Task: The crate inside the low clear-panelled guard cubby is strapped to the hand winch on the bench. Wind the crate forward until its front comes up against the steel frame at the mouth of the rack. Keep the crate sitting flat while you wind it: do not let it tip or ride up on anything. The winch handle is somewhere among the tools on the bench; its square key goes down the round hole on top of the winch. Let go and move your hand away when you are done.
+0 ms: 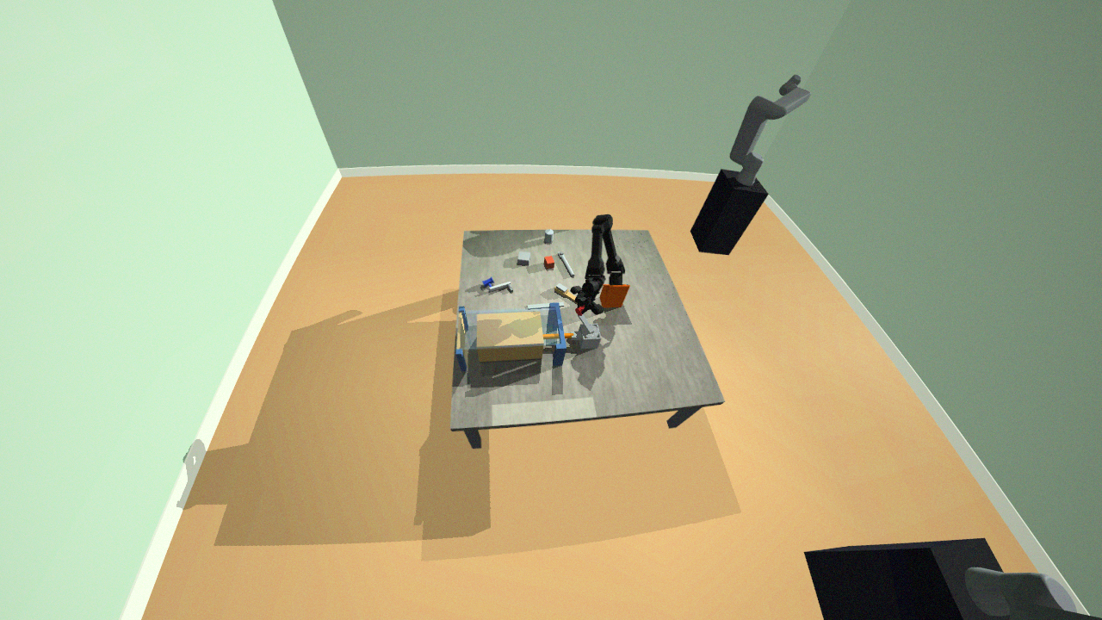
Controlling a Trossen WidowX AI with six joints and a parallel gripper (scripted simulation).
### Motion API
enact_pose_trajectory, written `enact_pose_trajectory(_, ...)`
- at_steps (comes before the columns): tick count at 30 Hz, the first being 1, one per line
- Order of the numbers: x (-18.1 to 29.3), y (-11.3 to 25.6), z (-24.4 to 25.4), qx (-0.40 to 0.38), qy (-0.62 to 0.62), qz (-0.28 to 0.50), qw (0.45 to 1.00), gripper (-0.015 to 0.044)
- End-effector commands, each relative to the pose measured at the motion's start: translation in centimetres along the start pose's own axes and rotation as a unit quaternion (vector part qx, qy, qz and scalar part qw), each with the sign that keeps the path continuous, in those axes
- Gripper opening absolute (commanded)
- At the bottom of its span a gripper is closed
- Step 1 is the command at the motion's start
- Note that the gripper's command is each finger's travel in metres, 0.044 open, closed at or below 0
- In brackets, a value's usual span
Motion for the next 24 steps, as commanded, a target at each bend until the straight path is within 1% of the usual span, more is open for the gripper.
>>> enact_pose_trajectory(1, -1.0, -0.7, -0.1, 0.003, -0.007, -0.003, 1.0, 0.0)
enact_pose_trajectory(24, -3.4, -1.7, 0.1, 0.004, -0.008, -0.003, 1.0, 0.0)
Point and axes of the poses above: the point midway between the two fingers, 35 mm back from their tips, its own y axis back along the fingers, its own z axis across the jaws, x = y × z, the point moved 4 cm from there along y, back along the fingers, and after that the axes turned 2 degrees about -y, right-handed, at the moved point
